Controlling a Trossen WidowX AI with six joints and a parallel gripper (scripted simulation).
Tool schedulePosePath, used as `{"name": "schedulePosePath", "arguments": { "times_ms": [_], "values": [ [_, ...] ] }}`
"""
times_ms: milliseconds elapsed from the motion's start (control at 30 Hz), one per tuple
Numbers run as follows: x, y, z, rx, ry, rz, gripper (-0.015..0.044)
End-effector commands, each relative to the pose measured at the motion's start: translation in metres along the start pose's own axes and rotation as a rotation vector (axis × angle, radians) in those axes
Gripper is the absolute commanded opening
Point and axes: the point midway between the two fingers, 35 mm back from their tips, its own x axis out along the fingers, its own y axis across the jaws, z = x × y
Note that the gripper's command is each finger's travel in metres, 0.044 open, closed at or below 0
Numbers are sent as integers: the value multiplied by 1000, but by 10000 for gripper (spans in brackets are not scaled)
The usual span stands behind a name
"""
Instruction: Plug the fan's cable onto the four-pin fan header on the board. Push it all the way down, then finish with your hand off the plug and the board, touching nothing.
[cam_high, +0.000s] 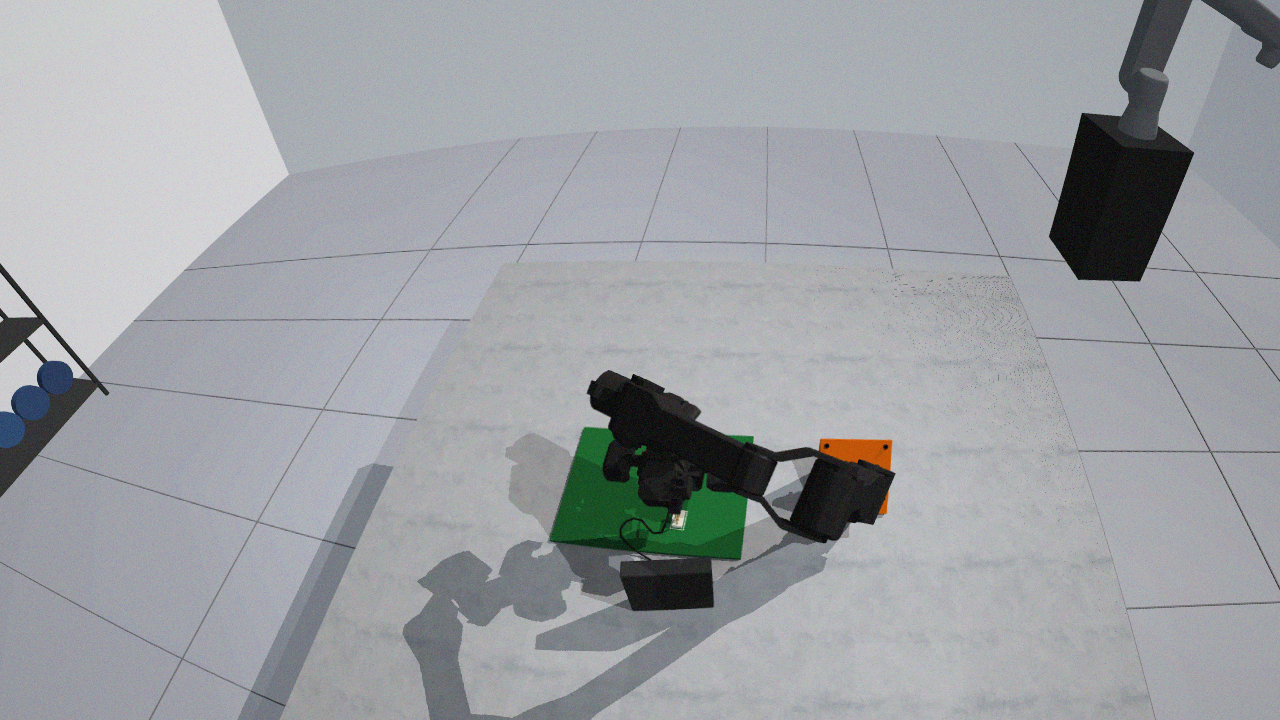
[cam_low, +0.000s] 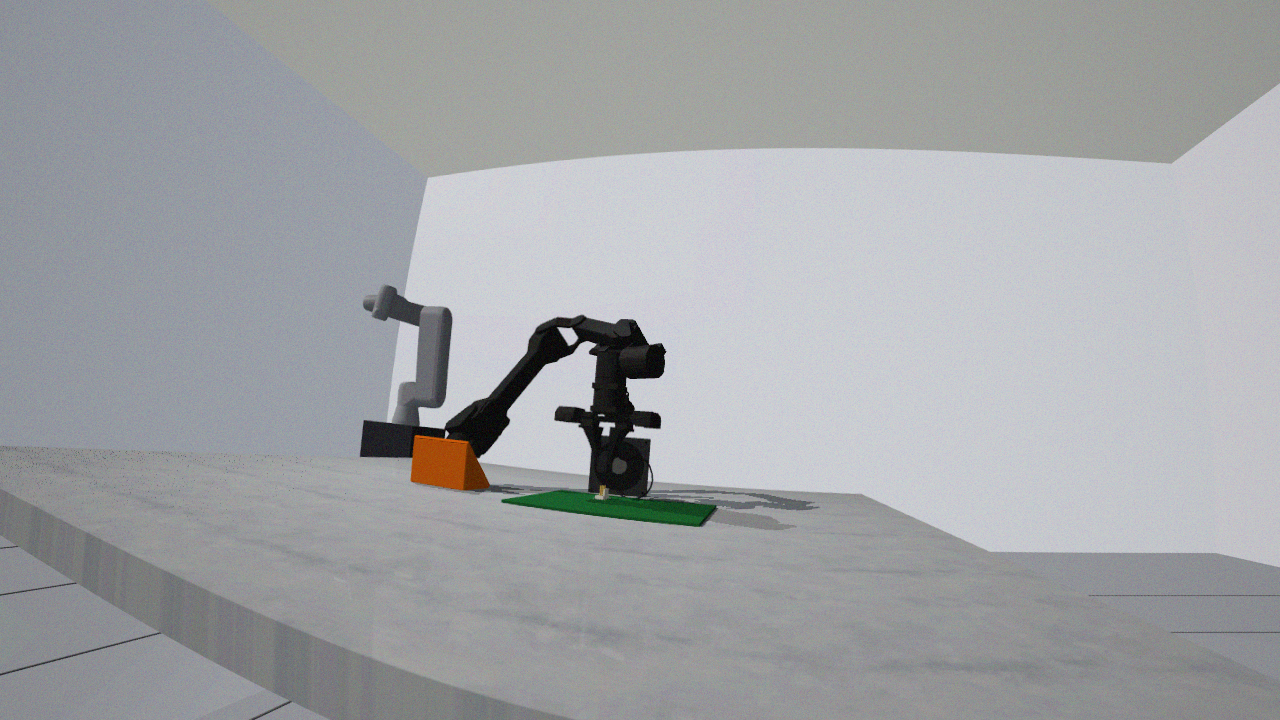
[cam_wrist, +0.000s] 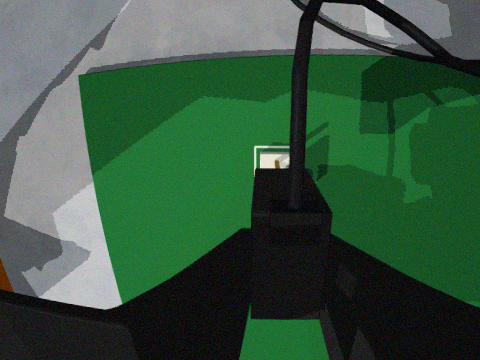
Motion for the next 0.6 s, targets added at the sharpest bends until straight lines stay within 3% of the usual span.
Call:
{"name": "schedulePosePath", "arguments": {
  "times_ms": [0, 433, 567],
  "values": [
    [-1, 0, -1, -2, 0, -1, 0],
    [-1, 0, -4, 0, 0, -1, 0],
    [18, -1, -5, -1, -1, -2, 0]
  ]
}}
